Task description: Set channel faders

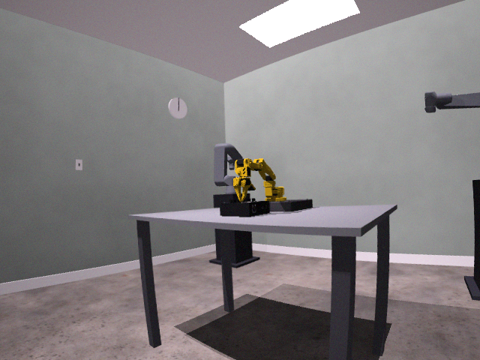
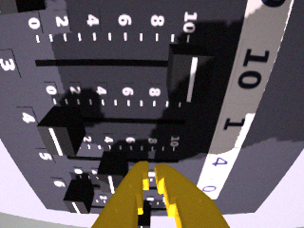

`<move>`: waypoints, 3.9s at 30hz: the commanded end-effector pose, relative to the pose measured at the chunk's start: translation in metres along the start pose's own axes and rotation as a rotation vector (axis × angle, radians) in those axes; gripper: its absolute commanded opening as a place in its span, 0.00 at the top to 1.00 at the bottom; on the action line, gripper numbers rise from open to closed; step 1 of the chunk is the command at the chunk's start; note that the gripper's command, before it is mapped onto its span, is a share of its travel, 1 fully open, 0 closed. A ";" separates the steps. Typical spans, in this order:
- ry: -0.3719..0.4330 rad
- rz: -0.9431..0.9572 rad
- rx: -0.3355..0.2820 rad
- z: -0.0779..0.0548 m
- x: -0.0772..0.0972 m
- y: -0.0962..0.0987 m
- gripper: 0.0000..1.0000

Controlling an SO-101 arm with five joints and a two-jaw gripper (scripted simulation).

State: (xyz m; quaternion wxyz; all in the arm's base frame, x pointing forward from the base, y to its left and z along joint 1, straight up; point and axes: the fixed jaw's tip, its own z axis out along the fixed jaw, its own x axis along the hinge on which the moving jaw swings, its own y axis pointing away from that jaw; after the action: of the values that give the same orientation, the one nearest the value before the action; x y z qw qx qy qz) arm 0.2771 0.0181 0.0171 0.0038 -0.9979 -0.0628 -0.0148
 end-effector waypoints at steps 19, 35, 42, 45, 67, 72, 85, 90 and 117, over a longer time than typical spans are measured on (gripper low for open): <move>0.011 0.044 -0.009 -0.002 0.001 0.018 1.00; 0.012 0.044 -0.010 -0.002 0.001 0.019 1.00; 0.012 0.044 -0.010 -0.003 0.001 0.019 1.00; 0.012 0.044 -0.010 -0.003 0.001 0.019 1.00; 0.013 0.044 -0.006 -0.003 0.002 -0.004 1.00; 0.013 0.044 -0.006 -0.003 0.002 -0.007 1.00; 0.006 0.044 -0.006 -0.002 0.001 -0.007 1.00; 0.003 0.044 -0.006 -0.002 0.000 -0.007 1.00; 0.031 0.043 -0.005 -0.016 0.000 -0.007 1.00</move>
State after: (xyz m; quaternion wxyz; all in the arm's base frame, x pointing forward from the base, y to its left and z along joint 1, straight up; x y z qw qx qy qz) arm 0.2785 0.0225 0.0283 0.0014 -0.9987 -0.0422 -0.0298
